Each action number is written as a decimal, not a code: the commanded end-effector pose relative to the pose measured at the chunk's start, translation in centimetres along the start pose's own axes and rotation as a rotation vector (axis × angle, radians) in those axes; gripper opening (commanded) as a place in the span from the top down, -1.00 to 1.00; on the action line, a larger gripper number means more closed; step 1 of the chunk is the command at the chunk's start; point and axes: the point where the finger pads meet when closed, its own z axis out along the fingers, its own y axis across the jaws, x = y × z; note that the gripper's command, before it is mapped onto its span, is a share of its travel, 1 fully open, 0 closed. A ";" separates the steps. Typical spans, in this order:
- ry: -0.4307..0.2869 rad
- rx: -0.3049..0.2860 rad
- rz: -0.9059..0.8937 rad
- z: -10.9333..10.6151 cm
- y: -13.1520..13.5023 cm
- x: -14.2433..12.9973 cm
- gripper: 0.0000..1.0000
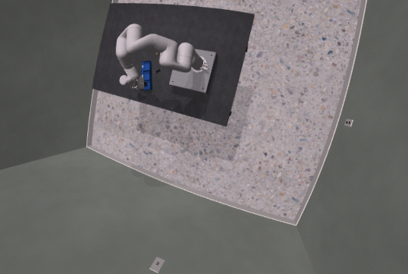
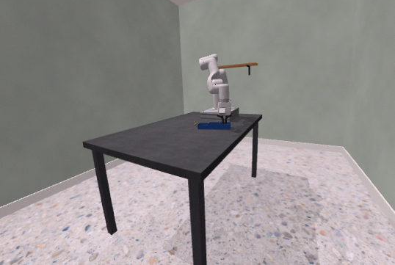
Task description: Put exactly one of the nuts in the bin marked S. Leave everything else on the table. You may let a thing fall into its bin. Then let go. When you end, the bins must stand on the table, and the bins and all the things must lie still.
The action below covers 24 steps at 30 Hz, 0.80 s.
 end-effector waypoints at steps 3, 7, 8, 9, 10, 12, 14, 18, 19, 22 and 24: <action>0.004 0.001 0.000 -0.8 0.0 0.2 0.85; 0.004 0.001 0.000 -1.3 0.0 0.2 0.85; 0.004 0.001 0.000 -1.4 0.0 0.2 0.85; 0.004 0.001 0.000 -1.8 0.0 0.2 0.85; 0.004 0.001 0.000 -2.2 0.0 0.2 0.85; 0.004 0.001 0.000 -3.0 0.0 0.2 0.85; 0.004 0.001 0.000 -3.7 0.0 0.2 0.85; 0.004 0.001 0.000 -3.7 0.0 0.2 0.85; 0.004 0.001 0.000 -3.7 0.0 0.2 0.85; 0.004 0.001 0.000 -6.2 0.0 0.2 0.85; 0.004 0.001 0.000 -7.9 0.0 0.1 0.85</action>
